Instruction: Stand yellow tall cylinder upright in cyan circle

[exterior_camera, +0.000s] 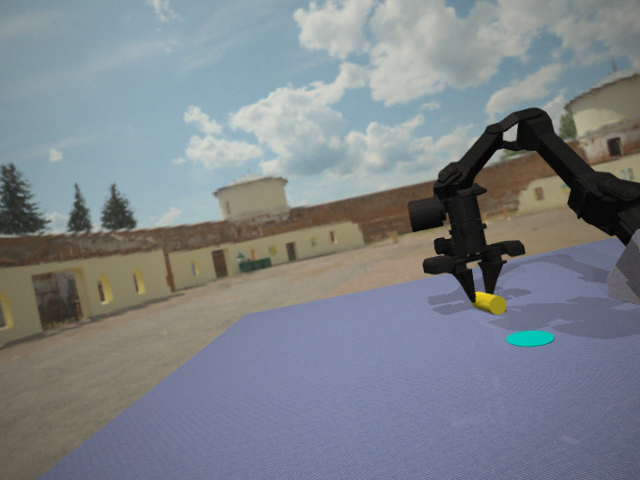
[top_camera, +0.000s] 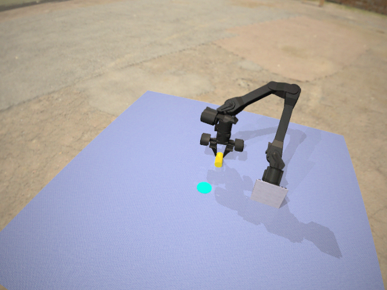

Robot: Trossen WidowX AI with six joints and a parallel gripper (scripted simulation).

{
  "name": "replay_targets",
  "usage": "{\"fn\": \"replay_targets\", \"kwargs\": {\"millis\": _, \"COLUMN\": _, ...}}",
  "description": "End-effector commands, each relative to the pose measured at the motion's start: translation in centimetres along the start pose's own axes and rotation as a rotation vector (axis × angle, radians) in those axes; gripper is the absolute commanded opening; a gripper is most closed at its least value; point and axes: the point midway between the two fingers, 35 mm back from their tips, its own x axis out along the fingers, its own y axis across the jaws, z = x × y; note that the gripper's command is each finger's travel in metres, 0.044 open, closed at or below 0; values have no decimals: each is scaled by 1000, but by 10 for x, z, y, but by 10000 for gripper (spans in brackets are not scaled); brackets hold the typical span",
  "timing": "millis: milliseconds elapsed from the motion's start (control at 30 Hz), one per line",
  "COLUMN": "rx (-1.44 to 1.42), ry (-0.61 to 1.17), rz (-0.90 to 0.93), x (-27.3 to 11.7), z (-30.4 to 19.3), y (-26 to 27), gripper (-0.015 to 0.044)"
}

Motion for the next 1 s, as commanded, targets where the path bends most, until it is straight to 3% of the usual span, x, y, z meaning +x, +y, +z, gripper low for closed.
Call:
{"fn": "replay_targets", "kwargs": {"millis": 0, "rx": -2, "ry": -3, "rz": -1, "x": -4, "z": 0, "y": 1, "gripper": 105}}
{"fn": "replay_targets", "kwargs": {"millis": 967, "rx": -4, "ry": 4, "rz": -1, "x": -95, "z": -1, "y": 3, "gripper": 105}}
